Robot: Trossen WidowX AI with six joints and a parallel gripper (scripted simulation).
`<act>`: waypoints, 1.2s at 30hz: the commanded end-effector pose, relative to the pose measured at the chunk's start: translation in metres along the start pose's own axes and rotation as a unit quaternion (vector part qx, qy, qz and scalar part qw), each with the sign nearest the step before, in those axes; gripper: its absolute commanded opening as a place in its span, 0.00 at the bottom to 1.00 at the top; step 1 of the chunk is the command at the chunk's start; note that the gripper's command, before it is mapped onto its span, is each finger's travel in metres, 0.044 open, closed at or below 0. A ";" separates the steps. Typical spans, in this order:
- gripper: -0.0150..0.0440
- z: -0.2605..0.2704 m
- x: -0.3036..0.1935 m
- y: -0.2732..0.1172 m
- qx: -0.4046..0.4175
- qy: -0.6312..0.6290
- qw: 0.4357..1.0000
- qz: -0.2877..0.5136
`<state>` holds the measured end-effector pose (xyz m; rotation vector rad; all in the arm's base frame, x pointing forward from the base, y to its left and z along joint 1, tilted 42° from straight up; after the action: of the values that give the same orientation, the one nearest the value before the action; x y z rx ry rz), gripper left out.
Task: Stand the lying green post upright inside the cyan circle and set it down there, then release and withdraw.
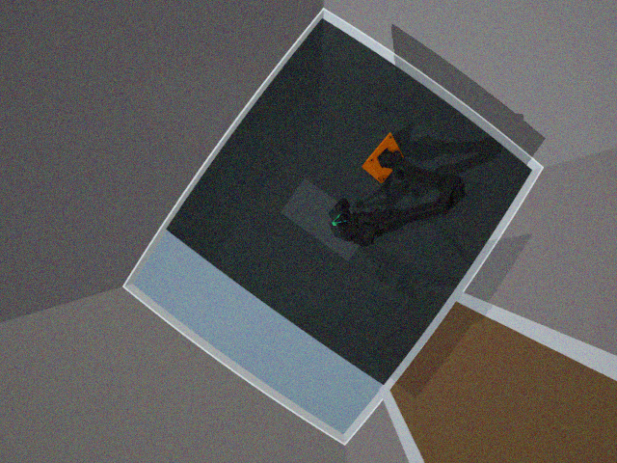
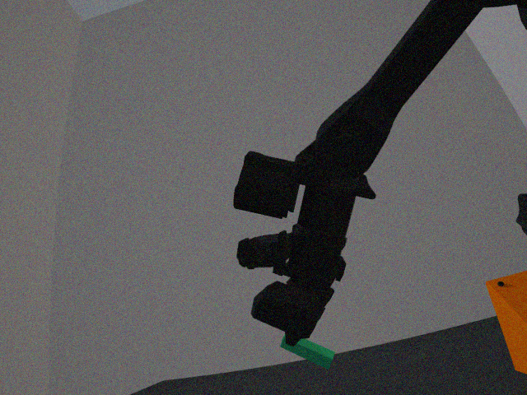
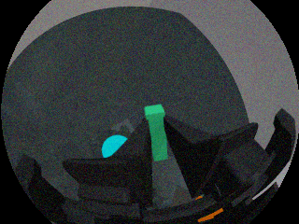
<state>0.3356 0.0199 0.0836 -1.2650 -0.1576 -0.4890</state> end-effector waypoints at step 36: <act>0.29 0.005 -0.004 -0.006 -0.016 0.028 0.990 -0.134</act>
<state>0.3315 0.0250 0.0868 -1.2694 -0.2655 -0.7254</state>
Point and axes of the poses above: the point midway between the two fingers, 35 mm back from their tips, its own y axis out along the fingers, its own z axis across the jaws, x = y × z, the point moved 2 cm from there along -y, back along the fingers, and after that the axes turned 3 degrees about -y, right-handed, at the moved point
